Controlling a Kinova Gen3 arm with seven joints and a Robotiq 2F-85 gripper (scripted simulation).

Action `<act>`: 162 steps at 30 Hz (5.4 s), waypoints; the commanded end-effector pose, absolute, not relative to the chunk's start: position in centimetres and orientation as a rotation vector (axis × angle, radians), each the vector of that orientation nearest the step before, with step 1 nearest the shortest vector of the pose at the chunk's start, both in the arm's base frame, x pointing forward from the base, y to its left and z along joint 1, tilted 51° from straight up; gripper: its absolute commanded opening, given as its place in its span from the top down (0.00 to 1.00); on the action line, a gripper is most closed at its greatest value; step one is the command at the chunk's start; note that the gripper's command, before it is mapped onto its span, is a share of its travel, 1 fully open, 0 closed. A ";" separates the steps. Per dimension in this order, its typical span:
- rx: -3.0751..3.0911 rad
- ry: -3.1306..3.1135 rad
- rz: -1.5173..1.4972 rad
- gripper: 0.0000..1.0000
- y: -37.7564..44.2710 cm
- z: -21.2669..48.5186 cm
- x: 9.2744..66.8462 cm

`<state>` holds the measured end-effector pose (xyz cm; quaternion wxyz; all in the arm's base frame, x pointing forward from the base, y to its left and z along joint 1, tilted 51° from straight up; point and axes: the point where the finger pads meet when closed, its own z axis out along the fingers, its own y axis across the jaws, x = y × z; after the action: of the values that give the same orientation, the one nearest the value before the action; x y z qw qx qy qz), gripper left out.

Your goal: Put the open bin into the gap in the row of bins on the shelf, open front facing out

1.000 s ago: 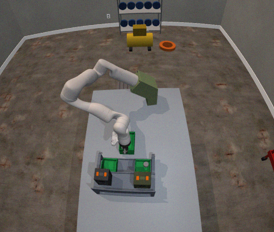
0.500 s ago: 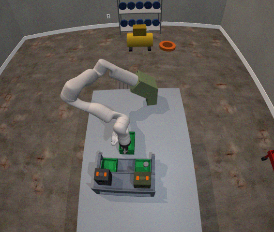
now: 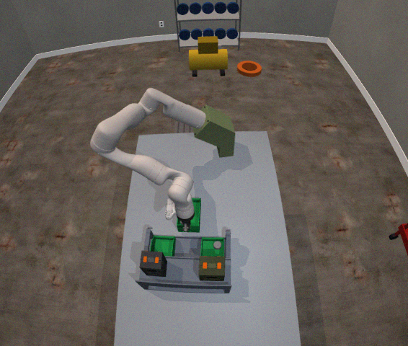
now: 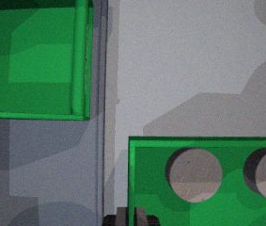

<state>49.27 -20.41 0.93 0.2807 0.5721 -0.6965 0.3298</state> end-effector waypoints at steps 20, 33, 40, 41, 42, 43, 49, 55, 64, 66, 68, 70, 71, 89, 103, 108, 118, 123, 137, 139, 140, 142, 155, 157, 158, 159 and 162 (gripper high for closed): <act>1.537 -1.868 0.886 0.90 -20.4 1.1 50.3; 1.537 -1.868 0.886 0.90 -20.6 1.2 51.2; 1.537 -1.868 0.886 0.90 -20.6 1.2 51.2; 1.537 -1.868 0.886 0.90 -20.6 1.2 51.2; 1.537 -1.868 0.886 0.90 -20.6 1.2 51.2; 1.537 -1.868 0.886 0.90 -20.6 1.2 51.2; 1.537 -1.868 0.886 0.90 -20.8 1.3 52.1; 1.537 -1.868 0.886 0.90 -20.8 1.3 52.1; 1.536 -1.868 0.886 0.90 -20.9 1.4 52.8; 1.537 -1.868 0.886 0.90 -20.8 1.5 53.0; 1.537 -1.868 0.886 0.90 -20.8 1.5 53.0; 1.537 -1.868 0.886 0.90 -20.8 1.5 53.0; 1.537 -1.868 0.886 0.90 -20.8 1.5 53.0; 1.537 -1.868 0.886 0.90 -20.8 1.6 53.9; 1.537 -1.868 0.886 0.90 -20.7 1.7 54.3; 1.537 -1.868 0.886 0.90 -20.7 1.7 54.3; 1.552 -1.862 0.917 0.90 -20.9 1.6 54.1; 1.552 -1.862 0.917 0.90 -20.9 1.6 54.1; 1.568 -1.856 0.946 0.90 -20.9 1.5 54.0; 1.568 -1.856 0.946 0.90 -20.9 1.5 54.0; 1.568 -1.856 0.946 0.90 -20.9 1.5 54.0; 1.568 -1.856 0.946 0.90 -20.9 1.5 54.0; 1.584 -1.851 0.976 0.90 -20.9 1.5 53.9; 1.584 -1.851 0.976 0.90 -20.9 1.5 53.9; 1.584 -1.851 0.976 0.90 -20.9 1.5 53.9; 1.584 -1.851 0.976 0.90 -20.9 1.5 53.9; 1.584 -1.851 0.976 0.90 -20.9 1.5 53.9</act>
<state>53.75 -21.12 1.41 0.2578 0.5828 -0.6822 0.3585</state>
